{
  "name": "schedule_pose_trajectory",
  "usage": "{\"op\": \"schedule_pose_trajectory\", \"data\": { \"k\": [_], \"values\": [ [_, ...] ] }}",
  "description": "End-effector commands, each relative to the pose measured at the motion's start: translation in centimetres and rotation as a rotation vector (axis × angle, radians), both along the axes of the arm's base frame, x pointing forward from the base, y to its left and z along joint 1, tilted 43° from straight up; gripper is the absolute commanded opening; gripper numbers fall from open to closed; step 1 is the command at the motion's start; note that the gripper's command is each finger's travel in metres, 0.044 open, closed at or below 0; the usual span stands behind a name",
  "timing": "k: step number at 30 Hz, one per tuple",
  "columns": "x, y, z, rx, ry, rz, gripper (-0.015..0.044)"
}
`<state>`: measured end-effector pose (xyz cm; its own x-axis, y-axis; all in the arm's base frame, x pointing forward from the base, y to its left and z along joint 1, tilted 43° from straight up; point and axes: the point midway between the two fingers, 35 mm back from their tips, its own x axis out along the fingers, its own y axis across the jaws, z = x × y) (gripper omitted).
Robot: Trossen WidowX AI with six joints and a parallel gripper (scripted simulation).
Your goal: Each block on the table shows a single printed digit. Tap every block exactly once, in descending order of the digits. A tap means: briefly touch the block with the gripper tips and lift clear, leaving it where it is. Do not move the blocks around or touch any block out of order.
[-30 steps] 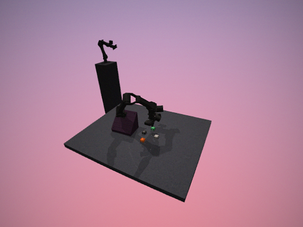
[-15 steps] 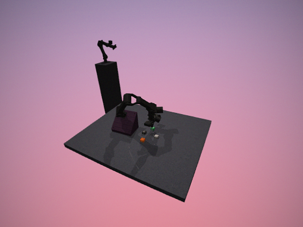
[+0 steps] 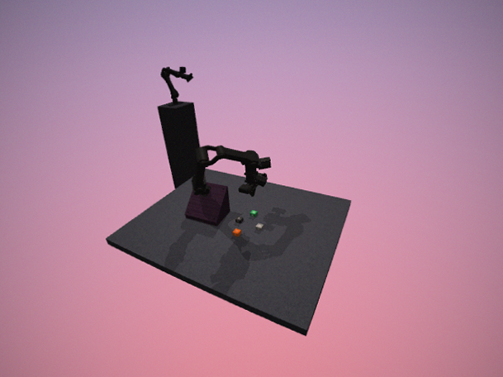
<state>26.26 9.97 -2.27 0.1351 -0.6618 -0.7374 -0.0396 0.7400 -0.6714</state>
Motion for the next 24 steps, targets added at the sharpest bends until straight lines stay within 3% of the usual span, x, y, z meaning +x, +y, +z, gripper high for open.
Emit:
{"op": "schedule_pose_trajectory", "data": {
  "k": [1,9,15,24],
  "values": [
    [-0.4,-0.1,0.5,-0.006,0.012,-0.017,0.002],
    [-4.1,-6.2,5.6,-0.01,0.015,-0.017,0.002],
    [-4.5,-6.8,5.9,-0.011,0.015,-0.017,0.002],
    [-3.6,-12.3,0.0,-0.014,0.014,-0.017,0.002]
  ]
}}
